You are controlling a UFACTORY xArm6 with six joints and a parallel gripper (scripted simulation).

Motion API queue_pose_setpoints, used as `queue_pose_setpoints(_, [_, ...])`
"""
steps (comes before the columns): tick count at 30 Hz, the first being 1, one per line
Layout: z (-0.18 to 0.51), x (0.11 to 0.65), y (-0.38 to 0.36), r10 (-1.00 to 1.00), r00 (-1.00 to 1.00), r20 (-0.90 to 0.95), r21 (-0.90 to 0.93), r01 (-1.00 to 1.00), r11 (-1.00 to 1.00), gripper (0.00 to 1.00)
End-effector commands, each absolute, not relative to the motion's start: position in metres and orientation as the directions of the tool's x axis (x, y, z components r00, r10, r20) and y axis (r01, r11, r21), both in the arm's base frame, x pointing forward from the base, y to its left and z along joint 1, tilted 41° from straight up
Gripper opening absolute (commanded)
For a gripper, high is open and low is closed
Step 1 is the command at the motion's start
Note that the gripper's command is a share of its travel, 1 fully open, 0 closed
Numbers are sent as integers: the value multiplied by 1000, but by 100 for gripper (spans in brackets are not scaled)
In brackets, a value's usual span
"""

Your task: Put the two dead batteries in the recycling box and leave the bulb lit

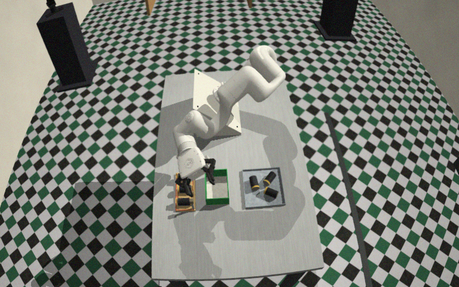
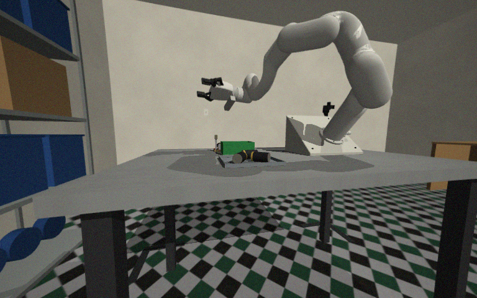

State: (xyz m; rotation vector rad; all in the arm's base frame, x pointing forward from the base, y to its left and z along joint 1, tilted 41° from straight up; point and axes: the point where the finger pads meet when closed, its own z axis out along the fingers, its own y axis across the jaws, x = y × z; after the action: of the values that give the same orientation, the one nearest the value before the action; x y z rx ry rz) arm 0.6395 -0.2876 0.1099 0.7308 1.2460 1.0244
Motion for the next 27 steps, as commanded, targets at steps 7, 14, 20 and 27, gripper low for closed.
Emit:
queue_pose_setpoints(7, [112,640,-289,914,8,-406,891,-221,397,100])
queue_pose_setpoints(14, [112,640,-289,914,8,-406,891,-221,397,100])
queue_pose_setpoints(20, [112,639,-289,915,6,-404,892,-218,395,100])
queue_pose_setpoints(27, [99,628,-285,937,-54,-345,935,-112,337,100])
